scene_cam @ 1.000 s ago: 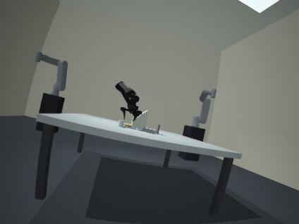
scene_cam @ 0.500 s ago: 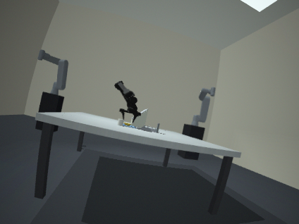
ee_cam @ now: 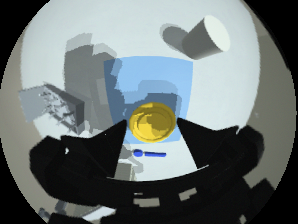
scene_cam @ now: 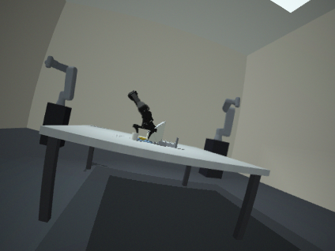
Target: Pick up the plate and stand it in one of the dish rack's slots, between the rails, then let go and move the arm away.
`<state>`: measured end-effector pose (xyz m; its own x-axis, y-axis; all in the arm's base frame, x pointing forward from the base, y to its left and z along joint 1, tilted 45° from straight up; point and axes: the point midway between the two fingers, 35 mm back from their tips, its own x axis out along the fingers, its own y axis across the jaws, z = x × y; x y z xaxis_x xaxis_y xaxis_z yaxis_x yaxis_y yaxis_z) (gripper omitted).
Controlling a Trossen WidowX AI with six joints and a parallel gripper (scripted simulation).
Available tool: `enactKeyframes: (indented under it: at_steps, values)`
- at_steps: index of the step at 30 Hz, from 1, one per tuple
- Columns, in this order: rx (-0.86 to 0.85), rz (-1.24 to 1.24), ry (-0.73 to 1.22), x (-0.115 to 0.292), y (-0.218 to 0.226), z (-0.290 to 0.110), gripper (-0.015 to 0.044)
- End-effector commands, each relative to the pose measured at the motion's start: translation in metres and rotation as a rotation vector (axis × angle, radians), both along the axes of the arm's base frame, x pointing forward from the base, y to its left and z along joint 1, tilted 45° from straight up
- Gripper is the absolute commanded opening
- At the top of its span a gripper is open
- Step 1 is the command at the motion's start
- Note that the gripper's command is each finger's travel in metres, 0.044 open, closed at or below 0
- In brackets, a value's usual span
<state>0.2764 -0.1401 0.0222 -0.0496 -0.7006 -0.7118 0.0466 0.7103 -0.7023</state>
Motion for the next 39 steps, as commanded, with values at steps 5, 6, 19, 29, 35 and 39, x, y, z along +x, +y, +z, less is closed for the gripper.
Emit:
enactKeyframes:
  at_steps: [5, 6, 19, 29, 35, 39]
  values:
    - [-0.005, 0.0, 0.013, -0.004, -0.003, -0.004, 0.039]
    - [-0.005, 0.0, 0.013, -0.004, -0.003, -0.004, 0.039]
    - [-0.005, 0.0, 0.013, -0.004, -0.003, -0.004, 0.0297]
    - [0.01, 0.009, -0.014, 0.011, 0.026, 0.018, 0.0034]
    - [0.019, 0.008, -0.009, 0.017, 0.048, 0.037, 0.0]
    - [0.022, 0.007, -0.005, 0.019, 0.063, 0.05, 0.0]
